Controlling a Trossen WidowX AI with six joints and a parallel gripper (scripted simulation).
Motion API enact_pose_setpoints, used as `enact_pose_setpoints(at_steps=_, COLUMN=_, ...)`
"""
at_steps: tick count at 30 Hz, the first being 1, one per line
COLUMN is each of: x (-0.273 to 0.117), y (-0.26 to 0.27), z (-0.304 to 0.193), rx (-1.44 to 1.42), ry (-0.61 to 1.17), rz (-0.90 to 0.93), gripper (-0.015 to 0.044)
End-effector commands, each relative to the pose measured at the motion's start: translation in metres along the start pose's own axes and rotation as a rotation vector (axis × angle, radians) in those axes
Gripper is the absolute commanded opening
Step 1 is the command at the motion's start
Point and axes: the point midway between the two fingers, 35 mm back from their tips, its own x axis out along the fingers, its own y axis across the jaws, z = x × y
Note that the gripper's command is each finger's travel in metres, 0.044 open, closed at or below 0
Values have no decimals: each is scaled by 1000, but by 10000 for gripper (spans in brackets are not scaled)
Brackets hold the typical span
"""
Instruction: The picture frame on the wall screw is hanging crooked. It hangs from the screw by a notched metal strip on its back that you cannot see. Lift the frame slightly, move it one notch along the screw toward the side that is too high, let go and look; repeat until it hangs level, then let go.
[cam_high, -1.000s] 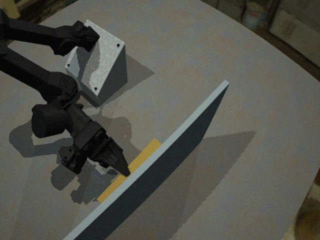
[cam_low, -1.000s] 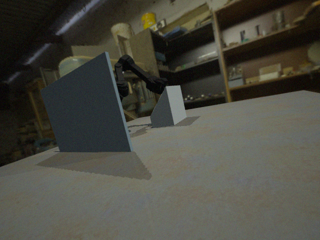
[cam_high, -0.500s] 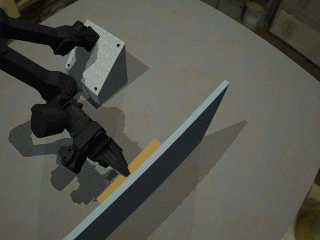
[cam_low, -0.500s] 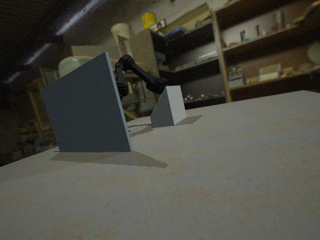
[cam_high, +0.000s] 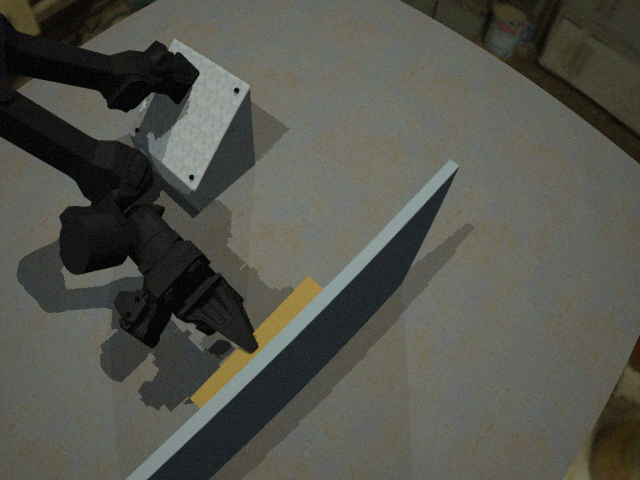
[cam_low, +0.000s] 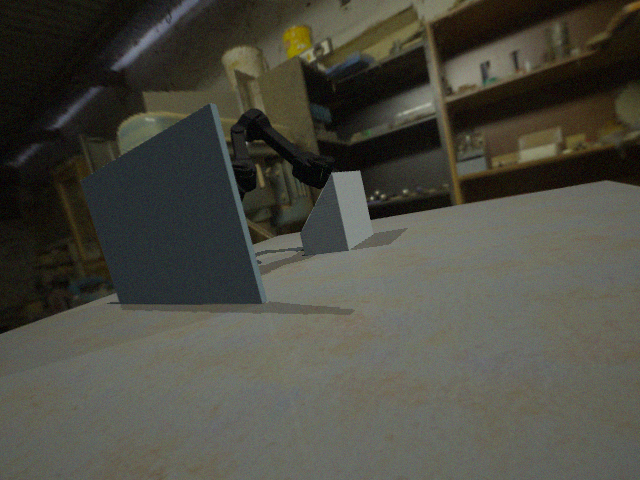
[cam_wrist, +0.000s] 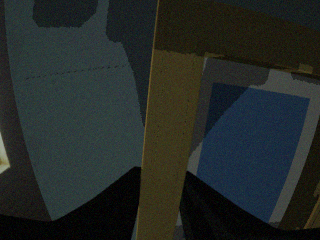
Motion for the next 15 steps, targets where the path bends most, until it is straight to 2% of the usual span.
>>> enact_pose_setpoints(at_steps=1, x=1, y=2, z=-2, rx=-5, ry=7, rz=10, gripper=0)
enact_pose_setpoints(at_steps=15, x=1, y=3, z=-3, rx=-5, ry=7, rz=10, gripper=0)
